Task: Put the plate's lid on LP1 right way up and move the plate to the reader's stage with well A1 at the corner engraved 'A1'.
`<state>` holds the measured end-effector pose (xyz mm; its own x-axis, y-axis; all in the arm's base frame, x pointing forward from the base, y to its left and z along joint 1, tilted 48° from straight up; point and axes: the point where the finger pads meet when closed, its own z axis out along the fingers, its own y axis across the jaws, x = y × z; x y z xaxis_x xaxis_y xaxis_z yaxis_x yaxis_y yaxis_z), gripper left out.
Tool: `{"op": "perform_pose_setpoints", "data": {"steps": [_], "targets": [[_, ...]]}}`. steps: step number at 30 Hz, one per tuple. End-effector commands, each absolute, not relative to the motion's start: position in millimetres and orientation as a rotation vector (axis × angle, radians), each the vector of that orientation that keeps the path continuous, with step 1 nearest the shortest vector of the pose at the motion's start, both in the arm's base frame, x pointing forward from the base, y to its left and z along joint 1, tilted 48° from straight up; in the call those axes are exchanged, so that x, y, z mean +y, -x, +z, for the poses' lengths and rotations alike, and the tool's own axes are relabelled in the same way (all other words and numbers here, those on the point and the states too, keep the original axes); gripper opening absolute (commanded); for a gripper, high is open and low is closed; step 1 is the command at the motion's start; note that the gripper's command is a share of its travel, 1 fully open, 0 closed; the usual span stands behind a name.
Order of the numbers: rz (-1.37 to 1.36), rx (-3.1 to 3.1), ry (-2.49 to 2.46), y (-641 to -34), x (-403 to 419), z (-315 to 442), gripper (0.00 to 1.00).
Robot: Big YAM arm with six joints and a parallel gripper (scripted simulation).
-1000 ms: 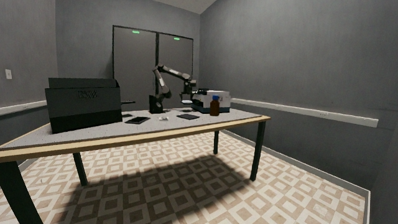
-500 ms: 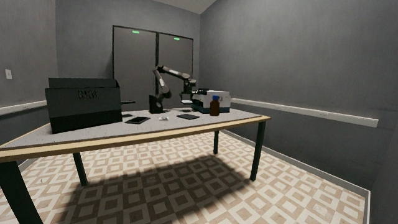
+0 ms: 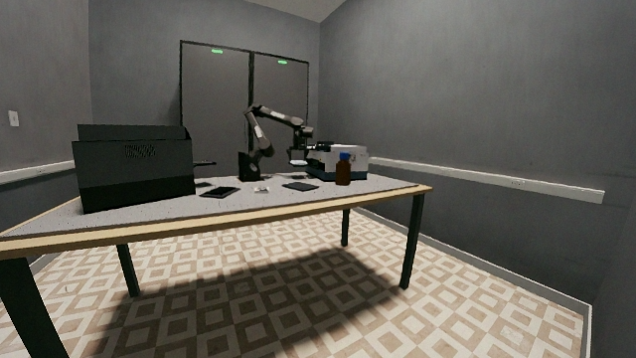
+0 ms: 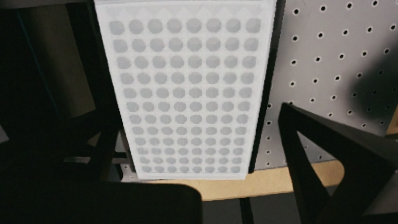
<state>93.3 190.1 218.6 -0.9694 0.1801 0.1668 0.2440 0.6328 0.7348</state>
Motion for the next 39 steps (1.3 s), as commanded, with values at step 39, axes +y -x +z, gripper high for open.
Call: {"op": "perform_pose_setpoints", "data": {"steps": [39], "targets": [[-1.306, -2.773, 0.330, -95.5, 188.2, 241.2, 1.00]]}}
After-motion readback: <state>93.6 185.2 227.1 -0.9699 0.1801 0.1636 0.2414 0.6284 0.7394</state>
